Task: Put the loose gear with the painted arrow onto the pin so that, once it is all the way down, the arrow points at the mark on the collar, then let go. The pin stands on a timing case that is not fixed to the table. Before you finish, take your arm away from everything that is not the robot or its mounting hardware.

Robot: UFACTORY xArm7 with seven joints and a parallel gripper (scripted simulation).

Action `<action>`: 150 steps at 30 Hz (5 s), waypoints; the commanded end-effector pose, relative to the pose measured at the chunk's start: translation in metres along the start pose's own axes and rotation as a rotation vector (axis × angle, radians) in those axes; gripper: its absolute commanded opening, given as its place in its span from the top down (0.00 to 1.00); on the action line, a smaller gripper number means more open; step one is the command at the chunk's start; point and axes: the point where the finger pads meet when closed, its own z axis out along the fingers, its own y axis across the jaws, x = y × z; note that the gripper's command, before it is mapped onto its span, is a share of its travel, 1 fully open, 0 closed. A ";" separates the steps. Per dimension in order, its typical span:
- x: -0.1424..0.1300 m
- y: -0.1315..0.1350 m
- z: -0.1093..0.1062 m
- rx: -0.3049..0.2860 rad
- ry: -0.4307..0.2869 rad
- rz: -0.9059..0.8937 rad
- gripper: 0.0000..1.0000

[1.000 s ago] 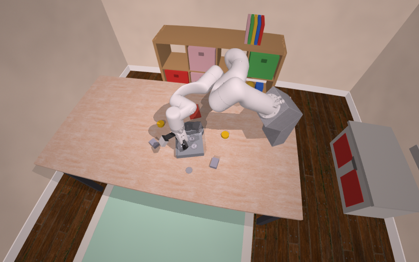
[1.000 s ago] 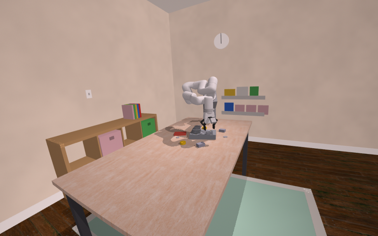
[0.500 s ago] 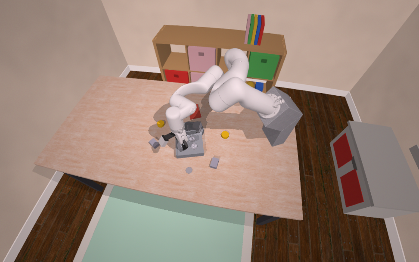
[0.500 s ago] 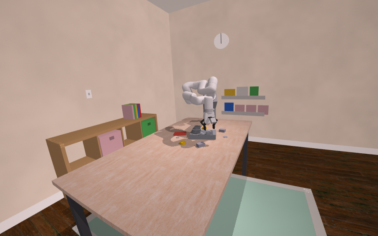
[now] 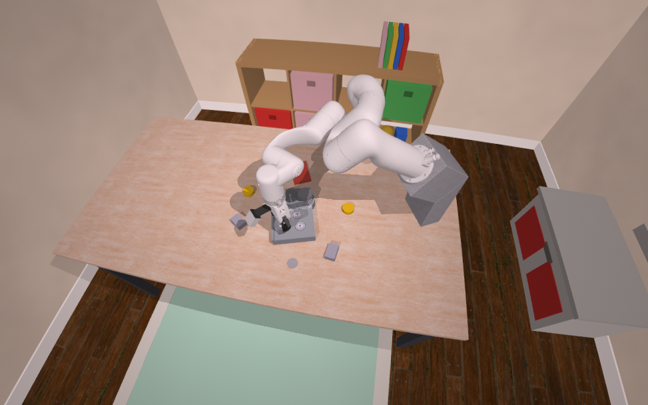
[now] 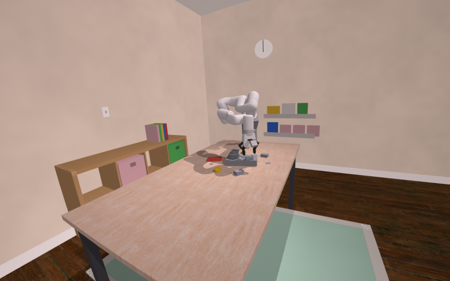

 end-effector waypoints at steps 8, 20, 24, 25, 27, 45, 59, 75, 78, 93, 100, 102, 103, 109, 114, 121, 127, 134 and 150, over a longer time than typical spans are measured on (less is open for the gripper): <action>0.001 0.000 -0.001 -0.002 0.002 -0.001 0.07; 0.001 0.000 0.002 -0.002 0.002 -0.001 0.07; 0.001 0.000 0.004 -0.002 0.002 -0.001 0.07; 0.001 0.000 0.005 -0.002 0.002 -0.001 0.07; 0.001 0.000 0.005 -0.002 0.002 -0.001 0.07; 0.001 0.000 0.023 -0.002 0.002 -0.001 0.07; 0.001 0.000 0.035 -0.002 0.002 -0.001 0.07; 0.001 0.000 0.037 -0.002 0.002 -0.001 0.07; 0.001 0.000 0.037 -0.002 0.002 -0.001 0.07; 0.001 0.000 0.037 -0.002 0.002 -0.001 1.00; 0.001 0.000 0.037 -0.002 0.002 -0.001 1.00; 0.001 0.000 0.037 -0.002 0.002 -0.001 1.00; 0.001 0.000 0.037 -0.002 0.002 -0.001 1.00; 0.001 0.000 0.037 -0.002 0.002 -0.001 1.00; 0.001 0.000 0.037 -0.002 0.002 -0.001 1.00; 0.001 0.000 0.037 -0.002 0.002 -0.001 1.00; 0.001 0.000 0.037 -0.002 0.002 -0.001 1.00; 0.001 0.000 0.037 -0.002 0.002 -0.001 1.00; 0.001 0.000 0.031 -0.002 0.002 -0.001 1.00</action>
